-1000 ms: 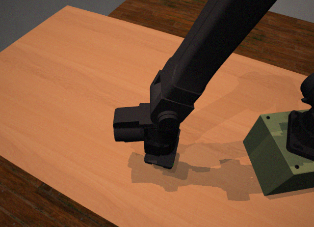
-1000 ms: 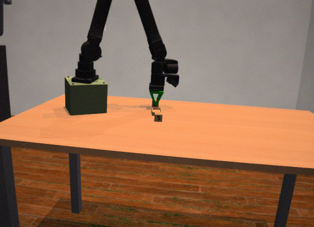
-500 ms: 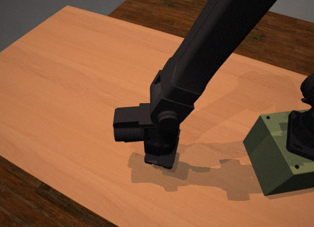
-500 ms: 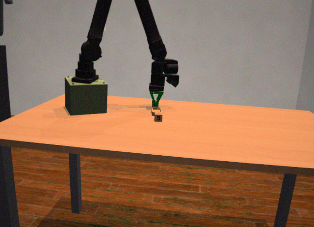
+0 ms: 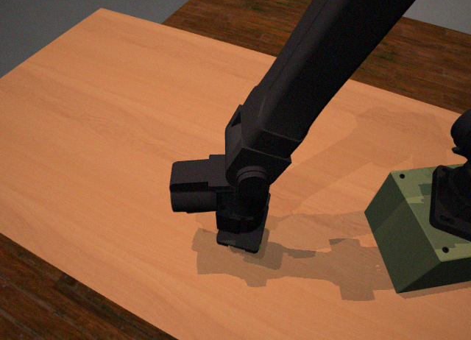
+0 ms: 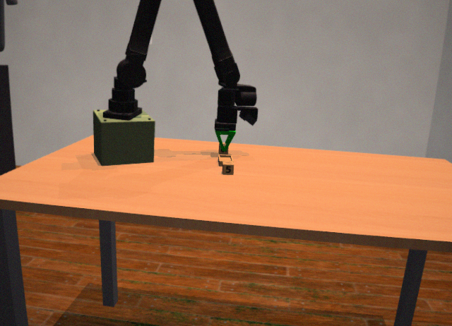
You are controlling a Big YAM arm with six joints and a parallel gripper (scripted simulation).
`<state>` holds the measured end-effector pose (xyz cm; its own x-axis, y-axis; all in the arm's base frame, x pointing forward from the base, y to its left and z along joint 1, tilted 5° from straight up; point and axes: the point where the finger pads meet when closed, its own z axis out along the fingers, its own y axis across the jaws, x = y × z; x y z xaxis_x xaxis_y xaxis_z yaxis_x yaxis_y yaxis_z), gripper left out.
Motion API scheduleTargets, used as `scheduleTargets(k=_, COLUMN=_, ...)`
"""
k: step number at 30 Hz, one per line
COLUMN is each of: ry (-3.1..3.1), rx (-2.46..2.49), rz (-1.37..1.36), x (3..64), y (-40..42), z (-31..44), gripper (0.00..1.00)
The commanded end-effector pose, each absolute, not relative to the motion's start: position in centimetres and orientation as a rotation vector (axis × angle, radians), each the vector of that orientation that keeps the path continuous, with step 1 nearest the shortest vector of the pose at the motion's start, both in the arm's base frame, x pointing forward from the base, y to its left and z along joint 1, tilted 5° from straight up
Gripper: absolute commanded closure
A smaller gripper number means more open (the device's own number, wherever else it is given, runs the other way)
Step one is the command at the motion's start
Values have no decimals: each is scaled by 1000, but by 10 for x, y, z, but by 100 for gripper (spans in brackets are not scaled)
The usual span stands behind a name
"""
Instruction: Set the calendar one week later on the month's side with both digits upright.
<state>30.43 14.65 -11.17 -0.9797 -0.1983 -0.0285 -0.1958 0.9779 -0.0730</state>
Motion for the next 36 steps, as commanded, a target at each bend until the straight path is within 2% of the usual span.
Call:
scheduleTargets(k=1, ry=3054, rx=-318, rz=-90, x=322, y=154, z=-111, gripper=73)
scheduleTargets(k=36, ry=3056, rx=-320, rz=-91, x=322, y=154, z=-111, gripper=73)
